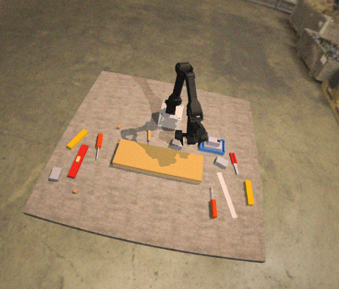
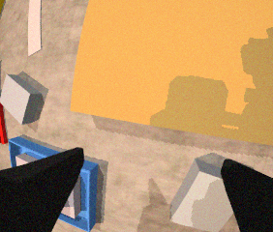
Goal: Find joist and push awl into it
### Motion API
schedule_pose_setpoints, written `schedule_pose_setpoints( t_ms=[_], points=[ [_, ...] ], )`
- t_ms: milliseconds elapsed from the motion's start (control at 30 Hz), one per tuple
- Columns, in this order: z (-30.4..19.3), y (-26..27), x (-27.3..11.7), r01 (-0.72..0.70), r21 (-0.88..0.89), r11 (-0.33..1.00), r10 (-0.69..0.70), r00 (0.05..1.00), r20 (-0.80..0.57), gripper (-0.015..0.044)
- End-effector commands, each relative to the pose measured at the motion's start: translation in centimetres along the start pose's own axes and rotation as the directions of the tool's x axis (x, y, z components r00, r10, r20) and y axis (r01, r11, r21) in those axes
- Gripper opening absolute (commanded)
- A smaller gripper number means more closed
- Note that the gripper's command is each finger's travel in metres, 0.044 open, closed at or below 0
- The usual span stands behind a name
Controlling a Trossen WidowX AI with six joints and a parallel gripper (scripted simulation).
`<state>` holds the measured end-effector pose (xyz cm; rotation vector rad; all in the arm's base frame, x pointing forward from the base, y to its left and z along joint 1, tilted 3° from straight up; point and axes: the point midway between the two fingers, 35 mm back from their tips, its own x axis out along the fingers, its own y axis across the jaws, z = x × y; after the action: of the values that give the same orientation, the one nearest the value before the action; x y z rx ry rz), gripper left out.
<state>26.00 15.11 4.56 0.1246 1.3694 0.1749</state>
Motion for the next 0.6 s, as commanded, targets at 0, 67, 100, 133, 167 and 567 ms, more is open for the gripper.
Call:
schedule_pose_setpoints(
  t_ms=[0, 67, 100, 133, 167, 567],
  points=[
    [-0.2, -6.5, -0.1, 0.029, 0.508, 0.861, -0.035, 0.999, 0.002, 0.044],
    [-0.4, -9.3, -0.3, 0.041, 0.697, 0.716, -0.057, 0.998, 0.001, 0.044],
    [-0.7, -10.6, -0.3, 0.043, 0.777, 0.628, -0.068, 0.998, 0.0, 0.044],
    [-1.0, -11.9, -0.4, 0.044, 0.847, 0.53, -0.079, 0.997, -0.002, 0.044],
    [-1.3, -13.2, -0.5, 0.042, 0.904, 0.425, -0.089, 0.996, -0.005, 0.044],
    [-8.9, -24.3, -1.7, -0.096, 0.604, -0.791, -0.161, 0.985, -0.054, 0.044]
  ],
)
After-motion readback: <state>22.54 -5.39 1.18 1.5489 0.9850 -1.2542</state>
